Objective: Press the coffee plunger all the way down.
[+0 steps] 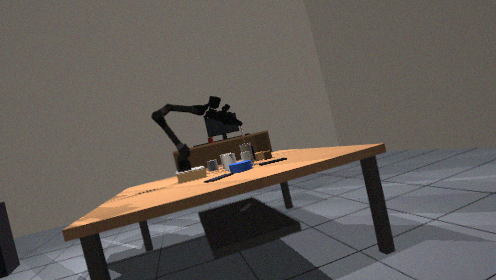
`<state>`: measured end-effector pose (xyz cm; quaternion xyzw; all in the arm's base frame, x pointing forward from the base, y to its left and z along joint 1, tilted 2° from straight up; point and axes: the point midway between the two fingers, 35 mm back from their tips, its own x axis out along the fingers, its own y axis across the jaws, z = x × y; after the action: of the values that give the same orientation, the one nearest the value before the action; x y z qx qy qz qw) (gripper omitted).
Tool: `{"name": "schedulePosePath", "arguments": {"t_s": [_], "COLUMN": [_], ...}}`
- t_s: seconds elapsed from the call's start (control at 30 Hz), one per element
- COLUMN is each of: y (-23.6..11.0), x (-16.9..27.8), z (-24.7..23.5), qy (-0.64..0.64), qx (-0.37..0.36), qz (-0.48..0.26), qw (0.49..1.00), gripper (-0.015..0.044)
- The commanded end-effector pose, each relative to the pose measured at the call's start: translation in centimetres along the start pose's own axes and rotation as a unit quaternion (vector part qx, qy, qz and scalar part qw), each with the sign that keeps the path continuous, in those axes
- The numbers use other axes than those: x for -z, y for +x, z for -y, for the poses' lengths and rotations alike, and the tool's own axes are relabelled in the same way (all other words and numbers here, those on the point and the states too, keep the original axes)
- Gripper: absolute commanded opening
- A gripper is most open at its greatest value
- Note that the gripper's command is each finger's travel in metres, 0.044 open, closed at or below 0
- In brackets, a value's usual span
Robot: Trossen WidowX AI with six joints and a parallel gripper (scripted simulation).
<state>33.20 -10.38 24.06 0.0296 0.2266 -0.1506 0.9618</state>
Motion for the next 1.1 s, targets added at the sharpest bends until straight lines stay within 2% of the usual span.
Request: {"name": "schedulePosePath", "arguments": {"t_s": [0.0, 1.07], "y": [0.3, 3.7], "x": [0.3, 4.4], "z": [0.0, 0.0], "qy": [0.002, 0.002], "qx": [-0.001, -0.001], "qz": [0.0, 0.0], "qw": [1.0, 1.0], "gripper": [0.0116, 0.0116]}}
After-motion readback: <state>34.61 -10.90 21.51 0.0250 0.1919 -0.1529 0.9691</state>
